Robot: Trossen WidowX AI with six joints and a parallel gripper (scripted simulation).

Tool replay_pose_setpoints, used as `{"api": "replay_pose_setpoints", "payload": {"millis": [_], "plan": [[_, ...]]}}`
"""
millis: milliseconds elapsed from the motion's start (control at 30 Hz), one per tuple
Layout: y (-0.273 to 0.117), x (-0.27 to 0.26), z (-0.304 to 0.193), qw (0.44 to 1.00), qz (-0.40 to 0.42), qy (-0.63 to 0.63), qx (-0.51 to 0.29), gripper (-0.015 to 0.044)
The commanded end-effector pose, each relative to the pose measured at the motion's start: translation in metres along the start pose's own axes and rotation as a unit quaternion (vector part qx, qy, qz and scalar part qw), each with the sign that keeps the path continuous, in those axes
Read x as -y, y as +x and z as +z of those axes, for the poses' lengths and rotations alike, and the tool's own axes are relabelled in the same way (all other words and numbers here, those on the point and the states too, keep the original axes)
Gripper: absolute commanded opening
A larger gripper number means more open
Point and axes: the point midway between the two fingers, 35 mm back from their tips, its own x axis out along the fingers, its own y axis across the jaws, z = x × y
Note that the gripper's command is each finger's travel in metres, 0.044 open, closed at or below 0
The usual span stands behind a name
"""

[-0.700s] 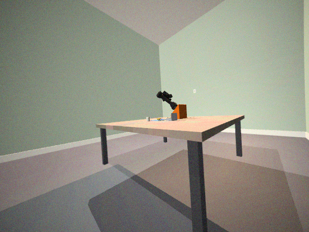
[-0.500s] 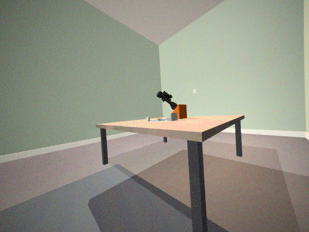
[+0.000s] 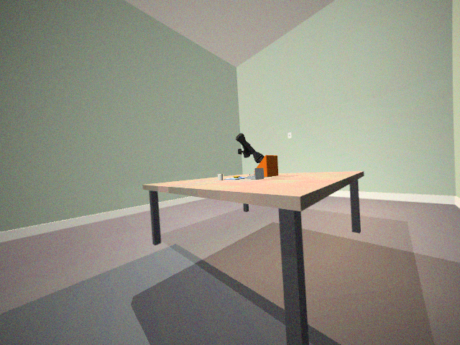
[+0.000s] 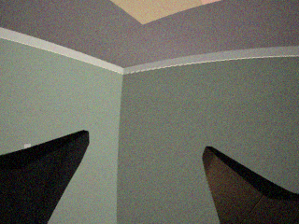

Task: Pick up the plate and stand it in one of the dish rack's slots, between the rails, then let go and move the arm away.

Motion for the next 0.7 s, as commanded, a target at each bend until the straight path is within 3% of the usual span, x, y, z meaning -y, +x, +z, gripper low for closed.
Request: {"api": "replay_pose_setpoints", "payload": {"millis": [0, 667], "plan": [[0.009, 0.012, 0.017, 0.998, -0.010, 0.055, 0.023, 0.0400], [0.026, 0.111, 0.131, 0.924, -0.040, 0.325, 0.197, 0.0400]]}}
